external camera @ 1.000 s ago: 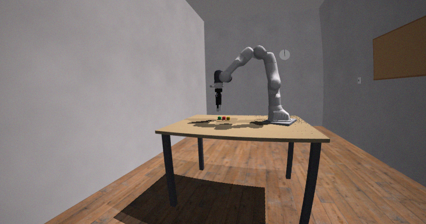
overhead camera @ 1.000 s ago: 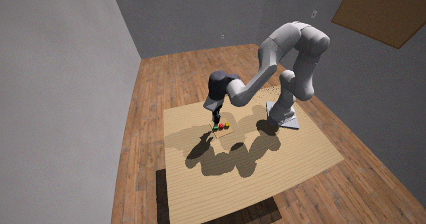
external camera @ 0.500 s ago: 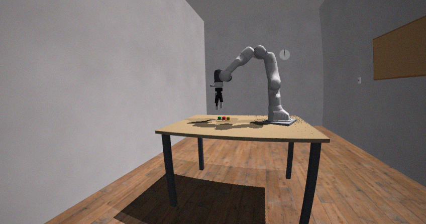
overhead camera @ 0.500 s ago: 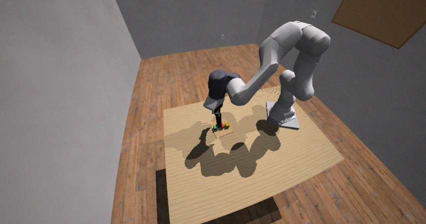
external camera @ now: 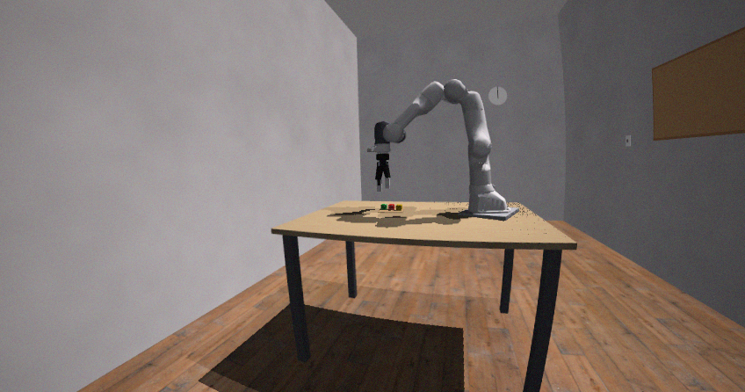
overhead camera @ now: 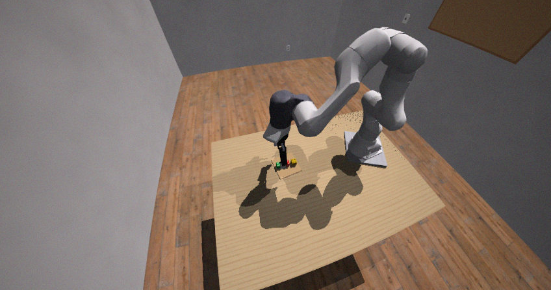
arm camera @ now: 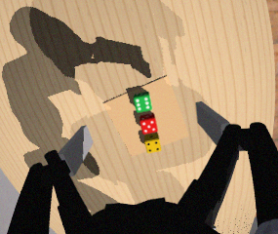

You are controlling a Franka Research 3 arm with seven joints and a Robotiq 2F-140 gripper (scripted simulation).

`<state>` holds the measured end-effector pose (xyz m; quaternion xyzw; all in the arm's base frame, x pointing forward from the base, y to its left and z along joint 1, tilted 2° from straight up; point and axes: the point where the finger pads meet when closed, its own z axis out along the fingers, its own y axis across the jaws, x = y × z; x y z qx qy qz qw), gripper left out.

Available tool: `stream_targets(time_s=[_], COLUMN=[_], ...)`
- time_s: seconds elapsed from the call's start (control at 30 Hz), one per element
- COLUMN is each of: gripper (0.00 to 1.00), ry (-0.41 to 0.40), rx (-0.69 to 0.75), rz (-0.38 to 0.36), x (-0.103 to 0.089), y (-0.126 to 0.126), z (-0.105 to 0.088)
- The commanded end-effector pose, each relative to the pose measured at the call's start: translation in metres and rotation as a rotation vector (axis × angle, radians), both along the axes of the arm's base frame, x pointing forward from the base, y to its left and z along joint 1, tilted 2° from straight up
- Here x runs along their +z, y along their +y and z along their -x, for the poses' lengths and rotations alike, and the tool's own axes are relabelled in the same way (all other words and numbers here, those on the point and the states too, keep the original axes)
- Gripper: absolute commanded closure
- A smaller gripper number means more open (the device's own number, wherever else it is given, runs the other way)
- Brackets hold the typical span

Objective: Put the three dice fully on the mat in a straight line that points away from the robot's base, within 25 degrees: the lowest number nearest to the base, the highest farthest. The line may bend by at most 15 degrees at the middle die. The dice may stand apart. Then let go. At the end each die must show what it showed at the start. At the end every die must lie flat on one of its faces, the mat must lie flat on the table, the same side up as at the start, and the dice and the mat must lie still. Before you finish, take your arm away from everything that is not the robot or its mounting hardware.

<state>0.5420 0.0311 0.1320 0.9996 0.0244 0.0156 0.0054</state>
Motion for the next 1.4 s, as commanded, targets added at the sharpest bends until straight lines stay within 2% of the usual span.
stream_targets(time_s=[0.0, 0.17, 0.4, 0.47, 0.7, 1.37], gripper=[0.0, 0.0, 0.0, 0.0, 0.0, 0.0], ry=[-0.001, -0.001, -0.001, -0.001, -0.001, -0.001], rx=[0.001, 0.001, 0.001, 0.001, 0.001, 0.001], rz=[0.003, 0.003, 0.003, 0.003, 0.003, 0.003], x=[0.003, 0.015, 0.044, 0.044, 0.067, 0.071], y=[0.0, 0.0, 0.001, 0.001, 0.001, 0.001], z=[0.0, 0.0, 0.001, 0.001, 0.002, 0.002])
